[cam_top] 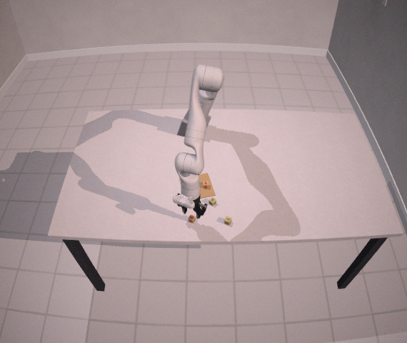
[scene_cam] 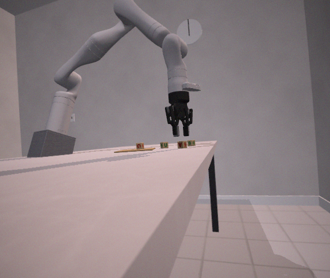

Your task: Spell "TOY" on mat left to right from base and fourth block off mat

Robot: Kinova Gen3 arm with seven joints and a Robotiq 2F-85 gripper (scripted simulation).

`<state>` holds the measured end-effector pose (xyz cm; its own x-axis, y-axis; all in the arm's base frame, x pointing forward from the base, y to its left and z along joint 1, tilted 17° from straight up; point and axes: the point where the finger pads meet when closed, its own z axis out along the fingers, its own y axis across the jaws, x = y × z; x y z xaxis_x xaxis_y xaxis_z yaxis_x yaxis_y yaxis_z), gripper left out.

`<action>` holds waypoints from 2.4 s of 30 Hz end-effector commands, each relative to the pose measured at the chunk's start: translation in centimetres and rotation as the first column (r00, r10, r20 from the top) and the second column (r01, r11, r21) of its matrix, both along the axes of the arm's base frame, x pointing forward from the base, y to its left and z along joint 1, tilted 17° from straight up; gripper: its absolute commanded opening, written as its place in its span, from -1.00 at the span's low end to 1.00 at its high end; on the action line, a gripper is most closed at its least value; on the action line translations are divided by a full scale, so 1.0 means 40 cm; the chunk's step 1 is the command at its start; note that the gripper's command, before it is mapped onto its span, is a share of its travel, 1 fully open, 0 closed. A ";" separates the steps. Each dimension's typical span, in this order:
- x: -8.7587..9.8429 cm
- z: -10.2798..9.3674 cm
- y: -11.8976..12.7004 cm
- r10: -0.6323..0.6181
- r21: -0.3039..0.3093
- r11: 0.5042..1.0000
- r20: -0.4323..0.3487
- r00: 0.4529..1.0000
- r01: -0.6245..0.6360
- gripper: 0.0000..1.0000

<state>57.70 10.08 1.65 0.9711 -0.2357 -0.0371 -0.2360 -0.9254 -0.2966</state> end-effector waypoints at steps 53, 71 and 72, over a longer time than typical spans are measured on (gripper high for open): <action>0.004 -0.021 0.006 0.000 0.000 1.000 0.000 1.000 0.000 0.23; 0.006 -0.085 0.026 0.000 0.000 1.000 0.000 1.000 0.000 0.23; 0.006 -0.087 0.027 0.000 0.000 1.000 0.000 1.000 0.000 0.23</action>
